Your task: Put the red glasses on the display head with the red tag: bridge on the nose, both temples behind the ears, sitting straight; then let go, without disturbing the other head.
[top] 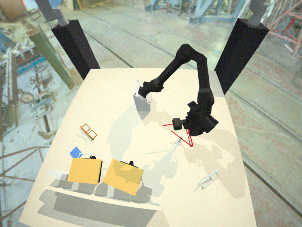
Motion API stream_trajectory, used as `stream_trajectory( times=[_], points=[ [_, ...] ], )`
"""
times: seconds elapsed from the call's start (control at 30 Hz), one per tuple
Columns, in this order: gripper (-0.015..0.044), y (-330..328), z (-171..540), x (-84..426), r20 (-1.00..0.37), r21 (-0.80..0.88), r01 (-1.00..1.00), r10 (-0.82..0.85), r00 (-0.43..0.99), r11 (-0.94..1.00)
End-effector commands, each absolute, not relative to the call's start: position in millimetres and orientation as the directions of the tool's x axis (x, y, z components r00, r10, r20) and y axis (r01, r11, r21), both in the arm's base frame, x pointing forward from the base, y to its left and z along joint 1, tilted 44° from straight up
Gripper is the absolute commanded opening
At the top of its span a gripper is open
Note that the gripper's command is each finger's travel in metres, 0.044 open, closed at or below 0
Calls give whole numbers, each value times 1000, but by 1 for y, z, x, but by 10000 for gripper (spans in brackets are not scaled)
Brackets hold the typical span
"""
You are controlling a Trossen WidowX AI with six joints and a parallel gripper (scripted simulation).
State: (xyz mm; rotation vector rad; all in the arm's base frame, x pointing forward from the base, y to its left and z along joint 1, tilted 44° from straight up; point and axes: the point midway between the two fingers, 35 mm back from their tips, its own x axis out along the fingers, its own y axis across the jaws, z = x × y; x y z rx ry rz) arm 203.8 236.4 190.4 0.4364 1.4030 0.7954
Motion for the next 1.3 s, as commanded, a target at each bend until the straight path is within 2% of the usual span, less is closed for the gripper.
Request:
stream_trajectory(
  times=[0.0, 1.27],
  points=[
    [0, 250, 171, 201, -705, 696, -220, 708, -31, 683],
    [0, 259, 179, 183, -704, 698, -219, 710, -31, 682]
  ],
)
